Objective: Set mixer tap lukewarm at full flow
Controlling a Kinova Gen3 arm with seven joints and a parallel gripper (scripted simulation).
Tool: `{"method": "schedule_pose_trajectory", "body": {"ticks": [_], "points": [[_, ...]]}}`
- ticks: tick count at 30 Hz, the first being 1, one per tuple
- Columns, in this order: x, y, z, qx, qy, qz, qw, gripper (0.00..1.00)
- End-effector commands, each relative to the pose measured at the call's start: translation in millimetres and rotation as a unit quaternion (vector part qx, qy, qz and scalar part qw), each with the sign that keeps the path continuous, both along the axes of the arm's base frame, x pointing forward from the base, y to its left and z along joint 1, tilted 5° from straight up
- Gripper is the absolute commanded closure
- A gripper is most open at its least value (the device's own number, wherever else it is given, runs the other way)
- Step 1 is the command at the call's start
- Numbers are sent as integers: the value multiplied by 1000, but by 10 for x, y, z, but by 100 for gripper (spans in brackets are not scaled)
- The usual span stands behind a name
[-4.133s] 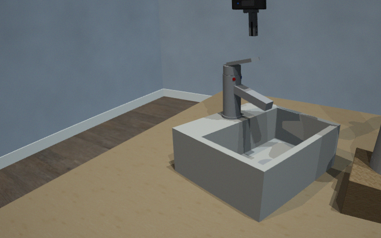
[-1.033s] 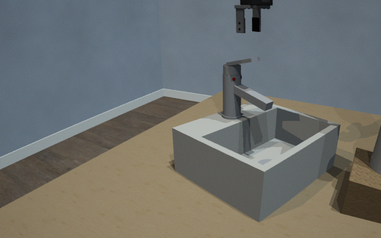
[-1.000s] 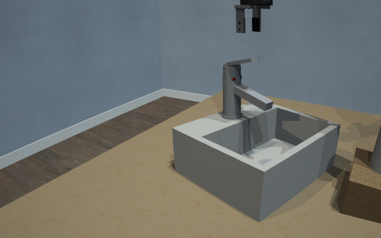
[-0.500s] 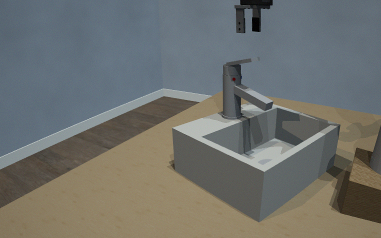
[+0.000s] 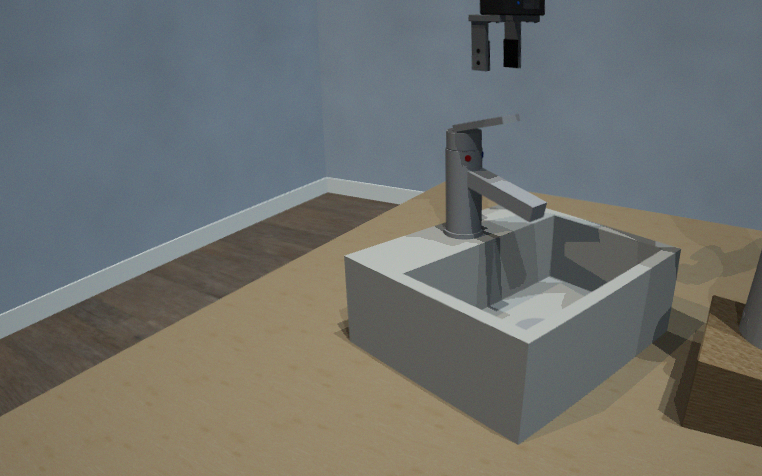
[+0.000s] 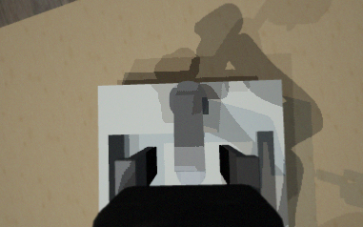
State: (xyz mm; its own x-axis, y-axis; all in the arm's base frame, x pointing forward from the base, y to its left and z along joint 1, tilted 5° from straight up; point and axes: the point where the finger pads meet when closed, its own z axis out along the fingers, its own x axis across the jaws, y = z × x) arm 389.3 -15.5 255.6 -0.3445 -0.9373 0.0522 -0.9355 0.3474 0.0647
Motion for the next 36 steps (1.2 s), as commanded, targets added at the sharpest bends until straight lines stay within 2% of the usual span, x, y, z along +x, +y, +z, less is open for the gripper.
{"method": "schedule_pose_trajectory", "body": {"ticks": [1, 36], "points": [[-7, -1, -15, 0, 1, 0, 1000, 0], [-41, -15, -439, 0, 1, 0, 1000, 0]]}}
